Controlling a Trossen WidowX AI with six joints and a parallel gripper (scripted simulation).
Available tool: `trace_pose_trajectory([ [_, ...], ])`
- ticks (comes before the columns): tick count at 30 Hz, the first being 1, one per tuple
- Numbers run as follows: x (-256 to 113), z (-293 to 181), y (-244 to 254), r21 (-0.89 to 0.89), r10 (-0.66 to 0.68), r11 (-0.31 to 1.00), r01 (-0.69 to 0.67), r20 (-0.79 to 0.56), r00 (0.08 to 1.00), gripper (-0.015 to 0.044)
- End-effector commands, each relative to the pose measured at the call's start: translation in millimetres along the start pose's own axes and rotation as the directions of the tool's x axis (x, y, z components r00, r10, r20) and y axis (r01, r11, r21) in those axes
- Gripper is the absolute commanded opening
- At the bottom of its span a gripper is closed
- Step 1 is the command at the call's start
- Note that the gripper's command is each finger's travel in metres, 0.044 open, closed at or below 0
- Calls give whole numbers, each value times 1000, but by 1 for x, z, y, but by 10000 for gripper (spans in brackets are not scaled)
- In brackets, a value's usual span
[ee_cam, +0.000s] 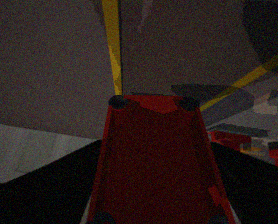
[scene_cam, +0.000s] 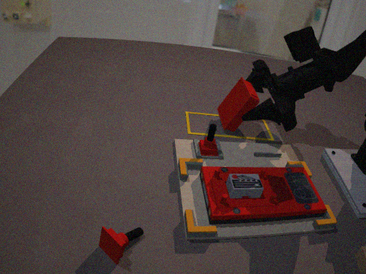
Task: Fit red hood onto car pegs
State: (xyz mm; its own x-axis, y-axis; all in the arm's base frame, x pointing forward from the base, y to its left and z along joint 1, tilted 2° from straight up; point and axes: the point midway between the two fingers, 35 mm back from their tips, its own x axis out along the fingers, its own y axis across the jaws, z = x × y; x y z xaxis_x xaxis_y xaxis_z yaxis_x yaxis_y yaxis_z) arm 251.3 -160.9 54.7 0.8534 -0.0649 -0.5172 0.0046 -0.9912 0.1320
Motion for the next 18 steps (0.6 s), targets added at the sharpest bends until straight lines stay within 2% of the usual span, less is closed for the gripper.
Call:
trace_pose_trajectory([
  [1, 1, 13, -5, 101, -9, 995, 8, 14, 1000, 0],
  [6, 0, 2, -1, 17, -1, 1000, 1, 2, 1000, 0],
  [18, 0, 2, 0, 43, 1, 999, -1, -8, 1000, 315],
])
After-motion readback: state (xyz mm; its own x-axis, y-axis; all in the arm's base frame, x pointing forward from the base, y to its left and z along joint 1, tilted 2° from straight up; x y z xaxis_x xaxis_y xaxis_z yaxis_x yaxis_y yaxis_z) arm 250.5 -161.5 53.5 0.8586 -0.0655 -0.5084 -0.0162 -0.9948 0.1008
